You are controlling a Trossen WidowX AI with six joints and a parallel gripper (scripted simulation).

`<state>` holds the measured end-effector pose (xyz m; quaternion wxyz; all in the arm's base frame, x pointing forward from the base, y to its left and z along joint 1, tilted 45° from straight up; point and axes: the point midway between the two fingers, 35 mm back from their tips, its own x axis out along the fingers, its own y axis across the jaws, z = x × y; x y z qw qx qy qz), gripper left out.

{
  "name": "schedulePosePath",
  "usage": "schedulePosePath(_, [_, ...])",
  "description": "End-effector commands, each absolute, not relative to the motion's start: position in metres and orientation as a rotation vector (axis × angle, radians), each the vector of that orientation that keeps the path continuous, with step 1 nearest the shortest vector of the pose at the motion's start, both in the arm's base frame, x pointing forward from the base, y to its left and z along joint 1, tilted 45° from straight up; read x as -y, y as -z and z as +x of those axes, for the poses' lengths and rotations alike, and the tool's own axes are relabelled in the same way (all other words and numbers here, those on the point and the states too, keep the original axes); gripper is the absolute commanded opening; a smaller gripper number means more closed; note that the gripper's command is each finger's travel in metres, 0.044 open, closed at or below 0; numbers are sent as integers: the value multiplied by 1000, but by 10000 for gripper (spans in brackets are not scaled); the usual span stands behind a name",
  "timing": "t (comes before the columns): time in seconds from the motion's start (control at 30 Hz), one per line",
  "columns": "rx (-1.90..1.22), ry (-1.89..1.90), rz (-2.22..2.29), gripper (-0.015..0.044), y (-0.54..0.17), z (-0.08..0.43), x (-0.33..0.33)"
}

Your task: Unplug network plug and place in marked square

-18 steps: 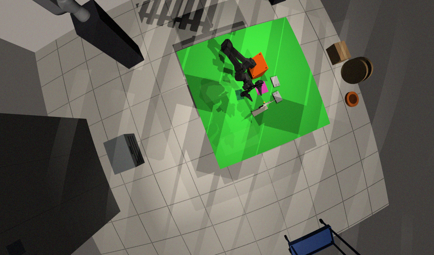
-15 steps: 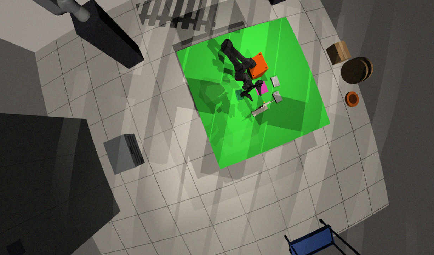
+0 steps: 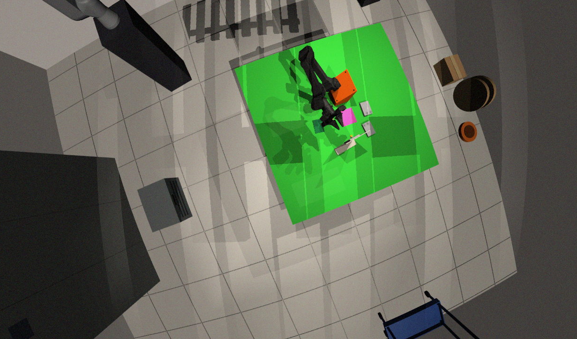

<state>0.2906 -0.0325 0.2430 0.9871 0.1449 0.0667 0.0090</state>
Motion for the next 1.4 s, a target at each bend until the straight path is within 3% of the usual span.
schedulePosePath(0.0, [-184, -25, 388, 156, -220, 281, 36])
schedulePosePath(0.67, [-314, -33, 787, 156, -154, 242, 43])
schedulePosePath(1.37, [-314, -34, 786, 156, -152, 288, 46])
